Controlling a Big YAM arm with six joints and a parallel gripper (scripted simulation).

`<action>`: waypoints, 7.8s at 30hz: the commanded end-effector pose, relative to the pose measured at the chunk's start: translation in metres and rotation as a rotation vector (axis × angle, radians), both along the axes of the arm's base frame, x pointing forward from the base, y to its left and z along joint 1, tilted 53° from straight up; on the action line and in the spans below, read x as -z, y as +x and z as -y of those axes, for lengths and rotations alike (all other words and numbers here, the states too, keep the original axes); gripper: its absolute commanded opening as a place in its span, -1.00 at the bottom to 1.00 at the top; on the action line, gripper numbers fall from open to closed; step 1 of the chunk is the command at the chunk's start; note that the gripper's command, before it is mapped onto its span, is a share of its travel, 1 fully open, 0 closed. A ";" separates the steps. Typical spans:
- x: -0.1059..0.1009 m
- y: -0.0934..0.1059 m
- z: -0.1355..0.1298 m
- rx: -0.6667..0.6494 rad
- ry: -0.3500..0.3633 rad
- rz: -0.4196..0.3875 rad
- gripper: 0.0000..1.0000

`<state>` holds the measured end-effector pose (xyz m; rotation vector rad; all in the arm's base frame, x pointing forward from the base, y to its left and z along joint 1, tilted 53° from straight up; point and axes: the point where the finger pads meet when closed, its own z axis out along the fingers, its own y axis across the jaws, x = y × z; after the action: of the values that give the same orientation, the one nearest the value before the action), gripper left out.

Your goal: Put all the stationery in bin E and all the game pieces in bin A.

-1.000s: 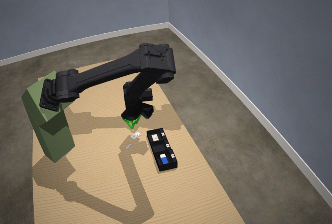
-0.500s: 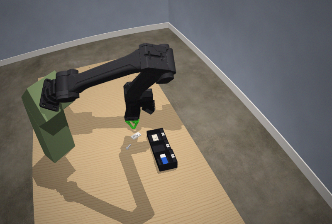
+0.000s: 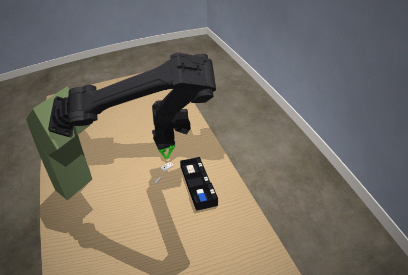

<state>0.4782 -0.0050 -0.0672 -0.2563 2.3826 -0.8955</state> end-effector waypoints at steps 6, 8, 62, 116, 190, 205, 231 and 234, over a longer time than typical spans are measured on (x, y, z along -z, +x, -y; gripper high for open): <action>-0.007 0.002 0.006 -0.169 -0.181 -0.144 -0.19; -0.005 0.004 0.001 -0.207 -0.214 -0.170 -0.19; 0.025 0.019 0.025 -0.214 -0.226 -0.188 -0.19; 0.048 0.026 0.045 -0.212 -0.226 -0.211 -0.57; 0.004 0.000 0.001 -0.223 -0.224 -0.187 -0.57; 0.011 -0.003 -0.005 -0.232 -0.223 -0.203 -0.57; 0.011 -0.002 -0.007 -0.234 -0.223 -0.202 -0.57; 0.004 0.000 0.000 -0.223 -0.224 -0.187 -0.57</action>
<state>0.4806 -0.0098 -0.0711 -0.6951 2.3623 -1.0744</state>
